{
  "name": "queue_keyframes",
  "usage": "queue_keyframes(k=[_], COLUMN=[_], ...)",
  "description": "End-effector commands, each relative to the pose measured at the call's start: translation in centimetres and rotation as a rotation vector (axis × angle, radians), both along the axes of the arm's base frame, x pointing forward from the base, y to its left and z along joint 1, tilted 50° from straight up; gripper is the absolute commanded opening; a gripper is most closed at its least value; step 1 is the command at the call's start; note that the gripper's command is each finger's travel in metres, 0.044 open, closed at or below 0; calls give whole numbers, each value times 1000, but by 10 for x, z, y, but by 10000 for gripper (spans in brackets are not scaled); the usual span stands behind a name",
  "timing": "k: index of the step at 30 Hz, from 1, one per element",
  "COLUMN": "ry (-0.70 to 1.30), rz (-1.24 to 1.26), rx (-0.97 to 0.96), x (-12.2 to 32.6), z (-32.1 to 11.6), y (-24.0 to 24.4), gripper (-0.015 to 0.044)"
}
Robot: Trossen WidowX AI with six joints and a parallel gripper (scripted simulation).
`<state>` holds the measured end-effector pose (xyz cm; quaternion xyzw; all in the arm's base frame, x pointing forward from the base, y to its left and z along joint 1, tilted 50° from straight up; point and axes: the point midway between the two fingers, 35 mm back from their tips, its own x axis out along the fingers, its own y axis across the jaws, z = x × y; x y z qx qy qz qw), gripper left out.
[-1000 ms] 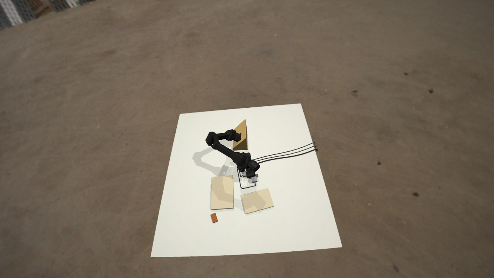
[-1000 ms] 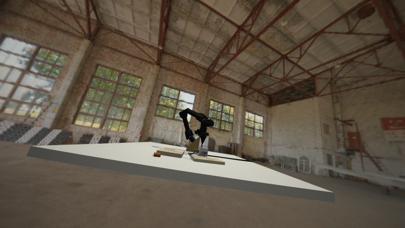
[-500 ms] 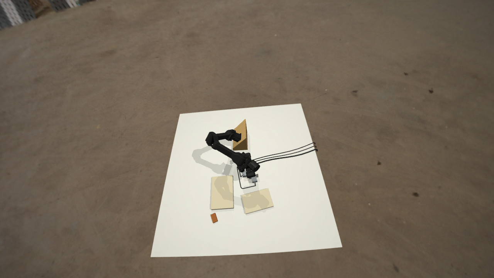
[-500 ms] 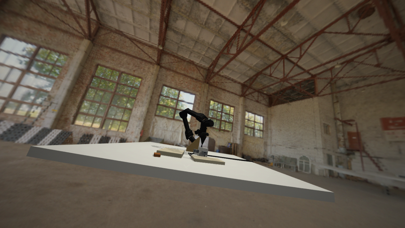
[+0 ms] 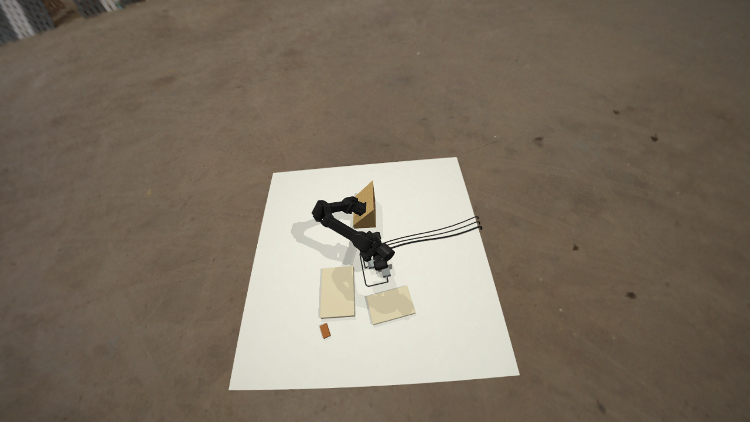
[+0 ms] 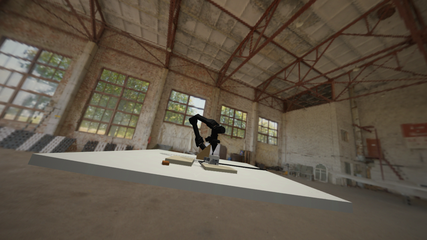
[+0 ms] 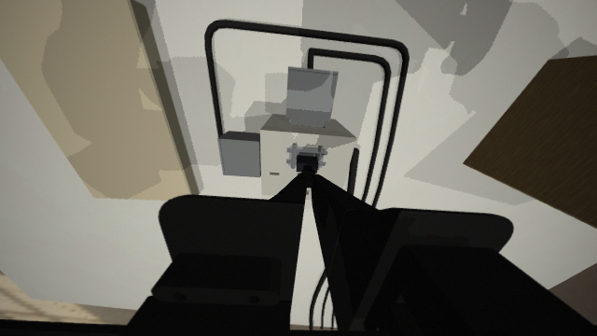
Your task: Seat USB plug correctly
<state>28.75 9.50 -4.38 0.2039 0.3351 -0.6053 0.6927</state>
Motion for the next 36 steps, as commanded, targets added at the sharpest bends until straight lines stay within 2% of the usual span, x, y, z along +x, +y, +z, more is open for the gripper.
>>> queue_keyframes(k=[1, 36], ry=[0, 0], rz=[5, 5], rx=[-6, -6], x=[0, 0], z=[-1, -3], y=[-2, -4], gripper=[0, 0])
